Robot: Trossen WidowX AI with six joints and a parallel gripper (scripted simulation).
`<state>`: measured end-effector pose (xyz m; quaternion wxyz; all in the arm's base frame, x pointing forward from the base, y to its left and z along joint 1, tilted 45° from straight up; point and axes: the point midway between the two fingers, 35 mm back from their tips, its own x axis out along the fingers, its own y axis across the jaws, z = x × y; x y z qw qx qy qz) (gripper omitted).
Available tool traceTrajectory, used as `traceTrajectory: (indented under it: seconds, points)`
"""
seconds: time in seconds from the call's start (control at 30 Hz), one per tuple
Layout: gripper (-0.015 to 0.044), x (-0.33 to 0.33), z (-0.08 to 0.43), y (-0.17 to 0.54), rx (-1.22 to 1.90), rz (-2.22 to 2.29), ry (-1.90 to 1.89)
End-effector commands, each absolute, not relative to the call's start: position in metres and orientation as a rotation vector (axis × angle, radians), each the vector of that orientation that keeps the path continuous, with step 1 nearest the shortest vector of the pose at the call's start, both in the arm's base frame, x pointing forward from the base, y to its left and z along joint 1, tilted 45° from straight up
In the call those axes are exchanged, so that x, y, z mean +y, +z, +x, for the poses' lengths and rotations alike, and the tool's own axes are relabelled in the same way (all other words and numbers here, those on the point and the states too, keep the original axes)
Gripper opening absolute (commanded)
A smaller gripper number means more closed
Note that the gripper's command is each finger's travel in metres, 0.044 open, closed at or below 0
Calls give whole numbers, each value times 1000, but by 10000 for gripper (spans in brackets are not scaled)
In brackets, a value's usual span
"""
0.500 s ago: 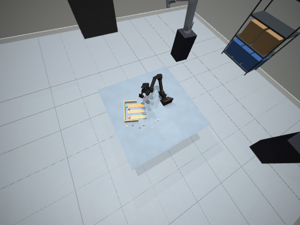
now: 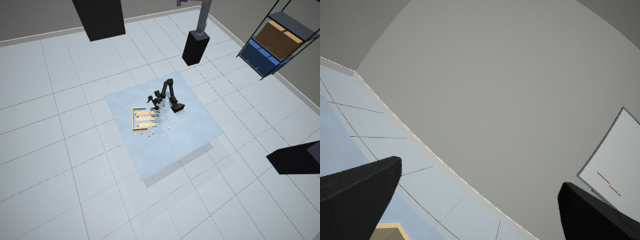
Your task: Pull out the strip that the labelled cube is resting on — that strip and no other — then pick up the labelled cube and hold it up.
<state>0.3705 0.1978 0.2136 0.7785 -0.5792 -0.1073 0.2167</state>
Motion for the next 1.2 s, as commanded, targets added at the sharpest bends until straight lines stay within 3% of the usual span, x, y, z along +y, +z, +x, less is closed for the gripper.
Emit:
traceTrajectory:
  seconds: [0.0,0.3,1.1,1.17]
  points:
    - [400,170,338,143,367,-901,223]
    - [400,128,294,131,509,-754,-204]
    - [400,127,293,132,506,-752,-217]
    - [348,130,297,130,523,-745,-220]
